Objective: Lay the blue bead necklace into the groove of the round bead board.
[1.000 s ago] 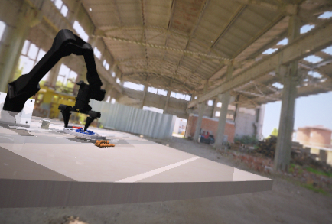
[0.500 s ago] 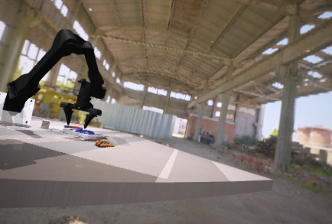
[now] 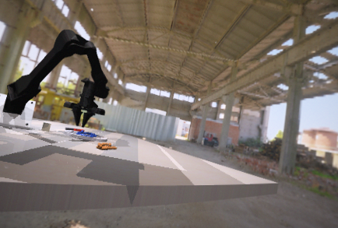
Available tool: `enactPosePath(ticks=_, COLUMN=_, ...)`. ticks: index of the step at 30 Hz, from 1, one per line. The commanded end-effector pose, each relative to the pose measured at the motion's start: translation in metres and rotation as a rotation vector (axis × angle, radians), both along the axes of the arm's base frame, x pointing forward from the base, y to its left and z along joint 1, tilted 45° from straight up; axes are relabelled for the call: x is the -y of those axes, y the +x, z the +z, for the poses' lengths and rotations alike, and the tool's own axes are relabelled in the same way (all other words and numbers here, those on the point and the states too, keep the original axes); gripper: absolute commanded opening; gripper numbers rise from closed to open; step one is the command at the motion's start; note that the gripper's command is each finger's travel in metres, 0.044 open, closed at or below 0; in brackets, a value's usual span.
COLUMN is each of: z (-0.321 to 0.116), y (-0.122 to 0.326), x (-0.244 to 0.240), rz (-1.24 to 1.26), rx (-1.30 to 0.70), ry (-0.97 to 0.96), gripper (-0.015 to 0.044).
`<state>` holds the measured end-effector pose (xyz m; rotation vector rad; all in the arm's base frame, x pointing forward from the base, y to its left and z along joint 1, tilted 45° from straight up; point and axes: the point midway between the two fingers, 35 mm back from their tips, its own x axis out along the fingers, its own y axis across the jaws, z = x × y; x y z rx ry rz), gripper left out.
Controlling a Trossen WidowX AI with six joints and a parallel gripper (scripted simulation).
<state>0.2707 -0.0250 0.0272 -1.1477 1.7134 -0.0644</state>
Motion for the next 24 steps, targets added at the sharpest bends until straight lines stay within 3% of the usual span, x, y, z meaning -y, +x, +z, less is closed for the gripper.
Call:
enactPosePath(ticks=1, z=-0.003, y=0.0, x=0.002, rz=0.004, rx=-0.001, ry=0.0, gripper=0.012)
enactPosePath(ticks=21, z=-0.023, y=-0.001, x=0.022, rz=-0.001, rx=-0.003, ry=-0.002, gripper=0.012)
enactPosePath(ticks=24, z=-0.021, y=-0.001, x=0.021, rz=-0.007, rx=0.001, ry=0.002, gripper=0.0041)
